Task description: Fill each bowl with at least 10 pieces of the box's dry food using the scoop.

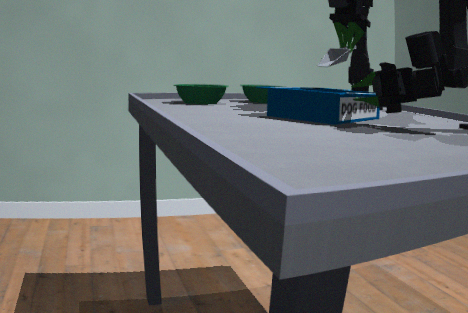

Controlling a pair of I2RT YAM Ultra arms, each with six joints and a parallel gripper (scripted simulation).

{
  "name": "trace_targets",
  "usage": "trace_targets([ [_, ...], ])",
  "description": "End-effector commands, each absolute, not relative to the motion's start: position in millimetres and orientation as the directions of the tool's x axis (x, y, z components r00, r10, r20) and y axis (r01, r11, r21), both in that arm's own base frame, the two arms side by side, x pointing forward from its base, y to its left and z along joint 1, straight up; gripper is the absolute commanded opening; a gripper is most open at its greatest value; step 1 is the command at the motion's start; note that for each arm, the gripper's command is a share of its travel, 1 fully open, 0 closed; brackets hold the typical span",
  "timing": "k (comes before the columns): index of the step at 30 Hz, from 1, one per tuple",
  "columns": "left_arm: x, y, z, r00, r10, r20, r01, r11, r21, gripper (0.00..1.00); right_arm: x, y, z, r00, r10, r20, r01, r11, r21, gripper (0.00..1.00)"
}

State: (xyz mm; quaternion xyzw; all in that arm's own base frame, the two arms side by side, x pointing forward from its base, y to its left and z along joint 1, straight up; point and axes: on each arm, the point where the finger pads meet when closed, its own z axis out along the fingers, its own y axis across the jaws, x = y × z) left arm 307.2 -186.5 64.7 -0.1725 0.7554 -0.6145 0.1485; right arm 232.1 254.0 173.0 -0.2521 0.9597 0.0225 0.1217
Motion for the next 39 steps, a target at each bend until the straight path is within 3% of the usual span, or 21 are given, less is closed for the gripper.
trace_targets([
  [1,318.3,-189.3,82.1,-0.894,-0.439,-0.085,0.007,0.177,-0.984,0.26,236.6,261.0,190.4,-0.824,-0.460,-0.331,-0.486,0.874,-0.005,0.00],
  [39,319.9,-197.2,110.8,-0.896,-0.429,-0.112,0.041,0.170,-0.985,0.26,239.8,258.6,196.5,-0.823,-0.443,-0.355,-0.474,0.880,0.001,0.00],
])
